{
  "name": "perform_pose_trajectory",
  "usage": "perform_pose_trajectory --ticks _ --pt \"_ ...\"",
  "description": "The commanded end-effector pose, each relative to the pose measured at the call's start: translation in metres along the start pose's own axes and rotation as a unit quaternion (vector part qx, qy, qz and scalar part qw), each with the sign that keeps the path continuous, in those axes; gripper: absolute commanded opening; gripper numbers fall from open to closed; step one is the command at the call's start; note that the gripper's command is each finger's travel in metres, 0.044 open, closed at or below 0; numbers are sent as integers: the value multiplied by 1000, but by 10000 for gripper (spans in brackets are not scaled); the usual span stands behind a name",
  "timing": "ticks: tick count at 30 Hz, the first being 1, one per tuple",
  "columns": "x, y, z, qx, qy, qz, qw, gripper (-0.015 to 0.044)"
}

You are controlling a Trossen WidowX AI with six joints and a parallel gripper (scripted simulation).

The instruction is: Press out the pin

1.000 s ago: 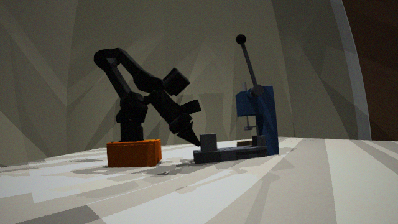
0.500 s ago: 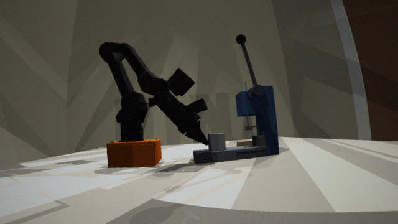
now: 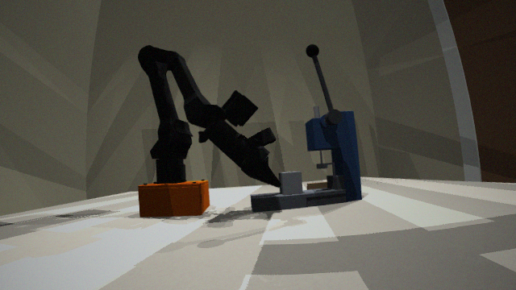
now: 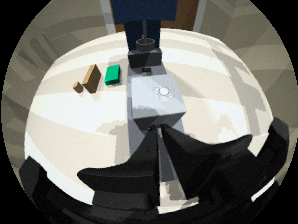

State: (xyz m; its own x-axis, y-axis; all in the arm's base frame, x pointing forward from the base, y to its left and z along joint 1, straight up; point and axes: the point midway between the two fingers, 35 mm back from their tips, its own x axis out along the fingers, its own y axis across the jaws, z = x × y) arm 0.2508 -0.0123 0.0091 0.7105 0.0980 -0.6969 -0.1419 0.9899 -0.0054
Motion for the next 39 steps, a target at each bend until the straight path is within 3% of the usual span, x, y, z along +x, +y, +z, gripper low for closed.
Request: perform_pose_trajectory --ticks 1,24,38,39 --pt "5 -1 3 2 -6 -1 1000 30" --pt "29 0 23 2 -55 -1 998 30" --pt "10 0 1 2 -88 -1 996 30" --pt "10 0 1 2 -88 -1 996 56"
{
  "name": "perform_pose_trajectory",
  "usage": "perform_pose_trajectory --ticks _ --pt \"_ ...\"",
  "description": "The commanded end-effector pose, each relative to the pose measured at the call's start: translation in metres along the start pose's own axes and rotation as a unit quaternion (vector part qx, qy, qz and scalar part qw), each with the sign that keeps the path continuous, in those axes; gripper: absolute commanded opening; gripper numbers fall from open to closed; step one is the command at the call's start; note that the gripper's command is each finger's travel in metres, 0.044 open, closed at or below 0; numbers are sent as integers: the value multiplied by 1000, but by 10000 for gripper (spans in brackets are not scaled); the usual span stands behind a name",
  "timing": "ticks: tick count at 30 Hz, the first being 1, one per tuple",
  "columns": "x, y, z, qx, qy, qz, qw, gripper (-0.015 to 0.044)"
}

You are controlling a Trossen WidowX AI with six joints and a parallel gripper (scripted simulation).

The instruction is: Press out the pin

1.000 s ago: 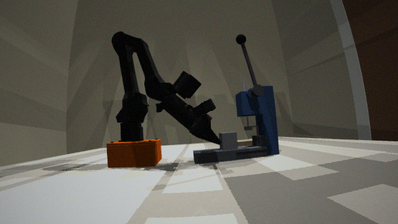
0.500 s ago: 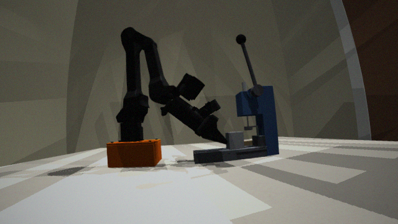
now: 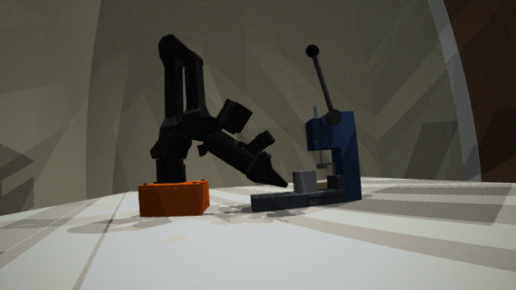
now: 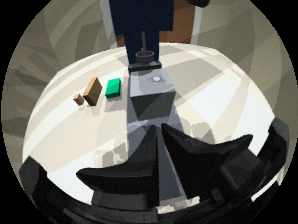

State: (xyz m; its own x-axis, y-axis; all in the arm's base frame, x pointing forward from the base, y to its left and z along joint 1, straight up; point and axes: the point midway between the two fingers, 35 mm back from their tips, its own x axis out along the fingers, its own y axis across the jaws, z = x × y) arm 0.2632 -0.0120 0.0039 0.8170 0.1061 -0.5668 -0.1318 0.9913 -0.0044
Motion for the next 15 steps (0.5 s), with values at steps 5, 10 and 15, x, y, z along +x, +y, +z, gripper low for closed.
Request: perform_pose_trajectory --ticks 5,10,15 --pt "-3 1 -4 -1 -4 2 1000 187" --pt "-3 1 -4 -1 -4 2 1000 300" --pt "-3 1 -4 -1 -4 2 1000 300"
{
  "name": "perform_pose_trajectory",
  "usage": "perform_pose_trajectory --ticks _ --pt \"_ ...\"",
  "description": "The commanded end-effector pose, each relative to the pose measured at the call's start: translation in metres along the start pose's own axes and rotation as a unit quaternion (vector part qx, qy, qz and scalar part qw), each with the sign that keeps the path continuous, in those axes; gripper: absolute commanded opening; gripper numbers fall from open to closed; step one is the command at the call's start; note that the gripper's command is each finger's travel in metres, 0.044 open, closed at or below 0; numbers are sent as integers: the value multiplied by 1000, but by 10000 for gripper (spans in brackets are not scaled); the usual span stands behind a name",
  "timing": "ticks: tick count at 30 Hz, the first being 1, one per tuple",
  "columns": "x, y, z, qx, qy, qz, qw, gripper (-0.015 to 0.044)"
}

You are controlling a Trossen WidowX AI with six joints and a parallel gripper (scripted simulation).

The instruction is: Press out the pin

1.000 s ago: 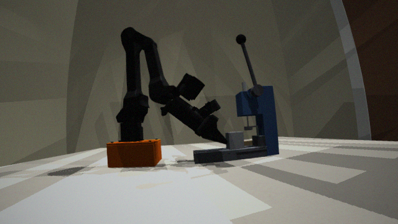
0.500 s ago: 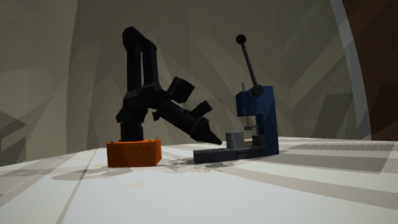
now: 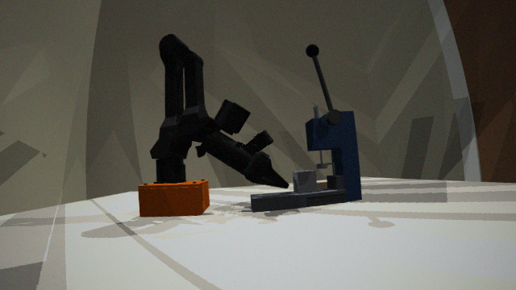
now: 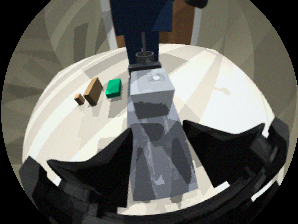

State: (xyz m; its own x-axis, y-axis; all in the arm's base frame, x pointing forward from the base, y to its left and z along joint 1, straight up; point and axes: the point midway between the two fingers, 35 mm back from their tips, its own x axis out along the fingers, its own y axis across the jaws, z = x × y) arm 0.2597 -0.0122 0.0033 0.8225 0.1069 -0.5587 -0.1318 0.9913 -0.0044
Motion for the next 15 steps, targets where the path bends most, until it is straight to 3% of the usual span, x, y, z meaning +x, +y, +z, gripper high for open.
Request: perform_pose_trajectory --ticks 1,8,15 --pt "-1 1 -1 -1 1 2 1000 300" --pt "1 1 0 -1 1 2 1000 300" --pt "28 3 20 -1 -1 3 1000 300"
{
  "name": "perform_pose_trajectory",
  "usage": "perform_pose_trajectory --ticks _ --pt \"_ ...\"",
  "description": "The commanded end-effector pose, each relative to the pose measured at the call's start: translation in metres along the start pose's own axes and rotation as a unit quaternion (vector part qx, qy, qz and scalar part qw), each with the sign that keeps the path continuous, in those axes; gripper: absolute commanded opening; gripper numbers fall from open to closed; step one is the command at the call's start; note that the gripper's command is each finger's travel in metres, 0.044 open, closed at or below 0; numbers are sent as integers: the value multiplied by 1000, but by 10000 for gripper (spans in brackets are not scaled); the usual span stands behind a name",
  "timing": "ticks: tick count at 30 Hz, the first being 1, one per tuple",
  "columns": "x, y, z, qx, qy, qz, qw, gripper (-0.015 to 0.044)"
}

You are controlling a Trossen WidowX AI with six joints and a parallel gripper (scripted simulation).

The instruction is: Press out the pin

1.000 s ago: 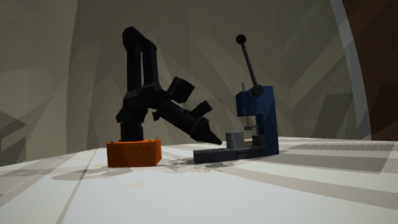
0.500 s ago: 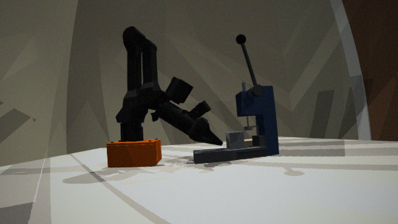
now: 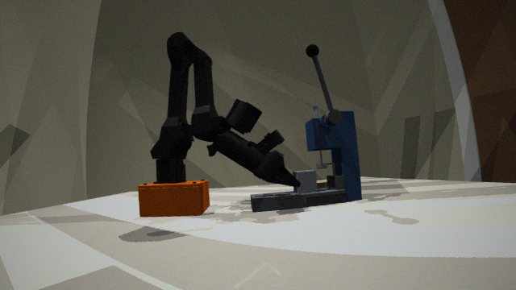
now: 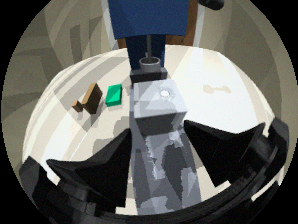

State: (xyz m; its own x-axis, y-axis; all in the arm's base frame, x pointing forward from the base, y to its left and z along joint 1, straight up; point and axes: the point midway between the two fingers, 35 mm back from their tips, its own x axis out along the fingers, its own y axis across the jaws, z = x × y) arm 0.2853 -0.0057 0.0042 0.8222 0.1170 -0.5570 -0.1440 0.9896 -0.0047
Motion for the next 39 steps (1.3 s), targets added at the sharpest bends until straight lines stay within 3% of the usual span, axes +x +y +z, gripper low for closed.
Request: perform_pose_trajectory --ticks 1,28,33,39 --pt "7 0 4 2 0 -3 1000 300" --pt "10 6 6 2 -3 -2 1000 300" --pt "-18 6 -14 2 -1 -2 1000 300" --pt "-15 5 -15 5 3 -4 1000 300"
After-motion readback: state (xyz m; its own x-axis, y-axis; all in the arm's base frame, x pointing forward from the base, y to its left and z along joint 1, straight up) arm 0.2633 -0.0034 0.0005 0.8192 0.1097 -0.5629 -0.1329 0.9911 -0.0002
